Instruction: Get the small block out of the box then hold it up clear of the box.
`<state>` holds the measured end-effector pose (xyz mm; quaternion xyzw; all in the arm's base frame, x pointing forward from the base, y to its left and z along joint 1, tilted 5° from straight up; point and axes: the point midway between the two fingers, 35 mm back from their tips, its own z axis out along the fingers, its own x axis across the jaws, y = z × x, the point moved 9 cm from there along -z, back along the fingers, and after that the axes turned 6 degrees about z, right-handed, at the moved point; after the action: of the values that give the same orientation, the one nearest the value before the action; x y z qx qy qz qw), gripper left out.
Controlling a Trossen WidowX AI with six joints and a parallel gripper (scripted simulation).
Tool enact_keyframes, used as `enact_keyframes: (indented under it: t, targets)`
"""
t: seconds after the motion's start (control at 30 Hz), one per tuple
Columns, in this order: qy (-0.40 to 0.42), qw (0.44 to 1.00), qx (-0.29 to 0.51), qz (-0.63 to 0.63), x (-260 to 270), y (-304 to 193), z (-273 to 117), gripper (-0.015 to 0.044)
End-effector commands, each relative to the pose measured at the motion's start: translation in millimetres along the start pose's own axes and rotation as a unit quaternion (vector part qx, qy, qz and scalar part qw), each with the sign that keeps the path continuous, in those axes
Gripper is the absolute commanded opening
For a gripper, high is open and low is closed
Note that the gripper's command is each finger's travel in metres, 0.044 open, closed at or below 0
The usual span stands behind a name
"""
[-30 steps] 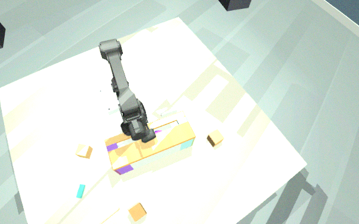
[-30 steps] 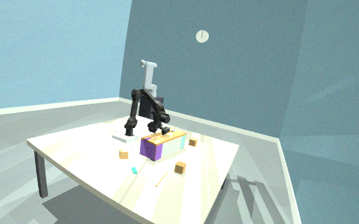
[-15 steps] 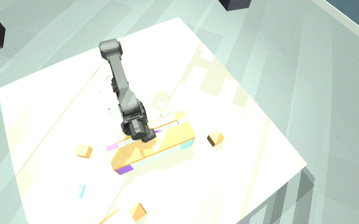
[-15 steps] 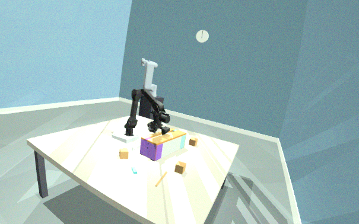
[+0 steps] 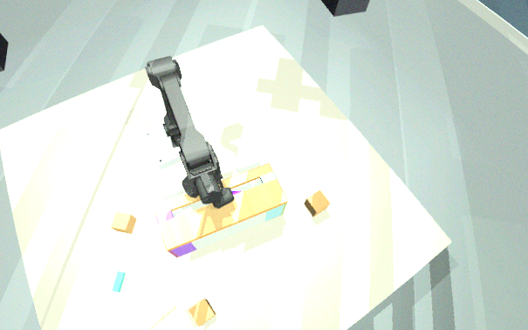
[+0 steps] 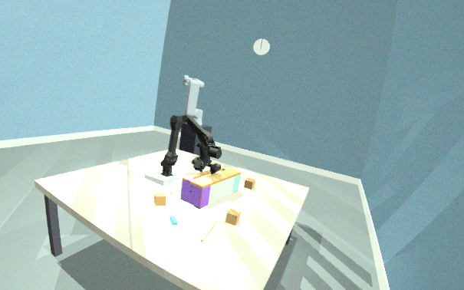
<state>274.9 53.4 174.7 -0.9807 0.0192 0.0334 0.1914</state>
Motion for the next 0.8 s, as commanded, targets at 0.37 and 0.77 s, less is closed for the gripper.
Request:
enact_keyframes:
  t: [0.37, 0.77]
  targets:
    - [0.000, 1.000, 0.003, 0.001, 0.8, 2.5, -0.7, 0.0400]
    - [0.000, 1.000, 0.003, 0.001, 0.1, -3.7, 1.4, 0.0400]
